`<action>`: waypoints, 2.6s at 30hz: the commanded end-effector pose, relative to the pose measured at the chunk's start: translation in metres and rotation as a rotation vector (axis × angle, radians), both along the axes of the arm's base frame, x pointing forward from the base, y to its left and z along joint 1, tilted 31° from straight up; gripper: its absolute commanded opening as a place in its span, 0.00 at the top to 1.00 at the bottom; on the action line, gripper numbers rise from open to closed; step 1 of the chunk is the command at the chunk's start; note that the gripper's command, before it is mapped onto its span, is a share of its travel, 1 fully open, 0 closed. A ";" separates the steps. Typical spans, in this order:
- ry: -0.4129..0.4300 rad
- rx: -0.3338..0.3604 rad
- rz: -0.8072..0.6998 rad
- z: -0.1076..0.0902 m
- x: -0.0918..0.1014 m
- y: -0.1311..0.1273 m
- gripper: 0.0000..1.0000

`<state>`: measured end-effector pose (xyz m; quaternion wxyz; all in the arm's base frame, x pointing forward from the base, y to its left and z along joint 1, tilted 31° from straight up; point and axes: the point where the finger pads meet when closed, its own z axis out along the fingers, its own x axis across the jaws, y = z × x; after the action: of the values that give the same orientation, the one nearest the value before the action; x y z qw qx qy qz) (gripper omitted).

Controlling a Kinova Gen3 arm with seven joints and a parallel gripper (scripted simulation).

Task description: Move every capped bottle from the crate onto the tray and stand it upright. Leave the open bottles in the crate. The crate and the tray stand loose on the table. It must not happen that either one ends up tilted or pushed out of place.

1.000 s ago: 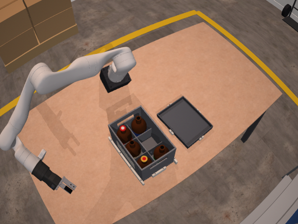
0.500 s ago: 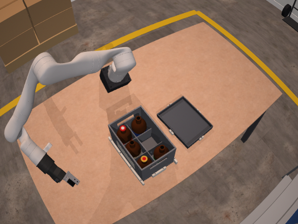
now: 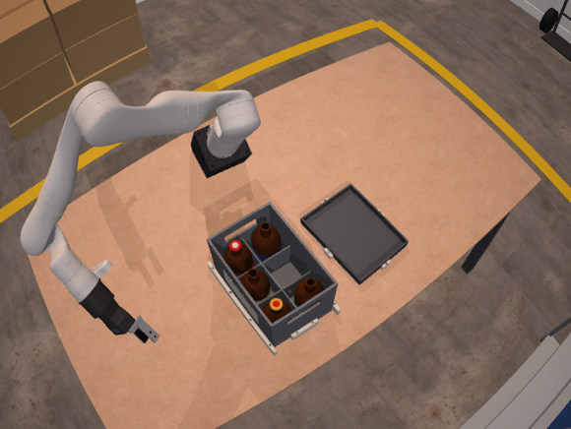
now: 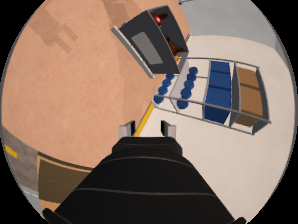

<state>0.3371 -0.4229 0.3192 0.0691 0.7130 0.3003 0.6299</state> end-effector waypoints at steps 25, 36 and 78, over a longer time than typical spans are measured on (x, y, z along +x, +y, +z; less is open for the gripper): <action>0.252 0.073 -0.159 -0.017 -0.023 0.074 0.00; 0.340 0.113 -0.215 -0.021 -0.024 0.101 0.00; 0.735 0.221 -0.469 -0.021 -0.028 0.220 0.00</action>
<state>0.3074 -0.2094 0.2919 0.0102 0.9387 0.0589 0.3396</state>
